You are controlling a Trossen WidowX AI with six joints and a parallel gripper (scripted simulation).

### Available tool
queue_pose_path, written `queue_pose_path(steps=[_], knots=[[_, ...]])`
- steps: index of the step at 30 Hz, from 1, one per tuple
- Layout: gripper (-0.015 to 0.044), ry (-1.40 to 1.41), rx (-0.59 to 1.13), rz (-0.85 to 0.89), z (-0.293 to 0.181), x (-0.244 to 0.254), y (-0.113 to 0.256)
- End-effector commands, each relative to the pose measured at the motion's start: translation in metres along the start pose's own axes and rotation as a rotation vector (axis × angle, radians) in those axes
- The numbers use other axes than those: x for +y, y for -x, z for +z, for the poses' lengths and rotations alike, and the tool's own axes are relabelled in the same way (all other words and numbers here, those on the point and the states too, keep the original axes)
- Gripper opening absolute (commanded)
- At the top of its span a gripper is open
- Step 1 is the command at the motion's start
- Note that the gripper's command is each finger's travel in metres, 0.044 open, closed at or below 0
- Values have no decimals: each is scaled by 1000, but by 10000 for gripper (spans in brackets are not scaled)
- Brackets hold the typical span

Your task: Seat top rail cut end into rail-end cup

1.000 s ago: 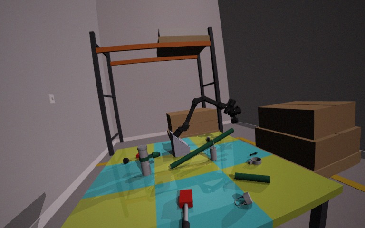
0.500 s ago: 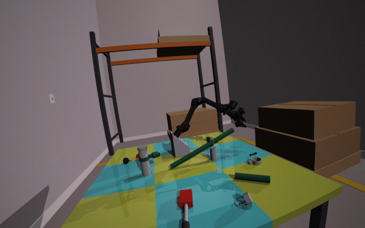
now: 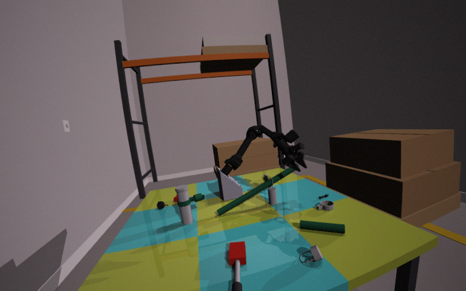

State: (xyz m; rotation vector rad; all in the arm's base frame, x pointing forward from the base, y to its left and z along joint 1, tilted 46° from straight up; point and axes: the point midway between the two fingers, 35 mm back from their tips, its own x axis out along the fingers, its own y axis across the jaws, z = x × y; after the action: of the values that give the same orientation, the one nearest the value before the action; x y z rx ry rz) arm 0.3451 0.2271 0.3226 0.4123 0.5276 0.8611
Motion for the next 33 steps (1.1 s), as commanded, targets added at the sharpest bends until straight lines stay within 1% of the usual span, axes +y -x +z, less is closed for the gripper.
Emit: queue_pose_path(steps=[1,7,12,17,21,25,29,33], knots=[[440,-8,66,-109,-19,-60,9],[440,-58,168,-251,-55,-144,42],[440,-163,247,-340,-97,-207,87],[440,-299,292,-385,-143,-248,137],[440,-440,289,-390,-187,-266,182],[440,-576,240,-370,-223,-268,218],[440,-598,227,-364,-229,-267,223],[440,-490,250,-345,-233,-276,228]])
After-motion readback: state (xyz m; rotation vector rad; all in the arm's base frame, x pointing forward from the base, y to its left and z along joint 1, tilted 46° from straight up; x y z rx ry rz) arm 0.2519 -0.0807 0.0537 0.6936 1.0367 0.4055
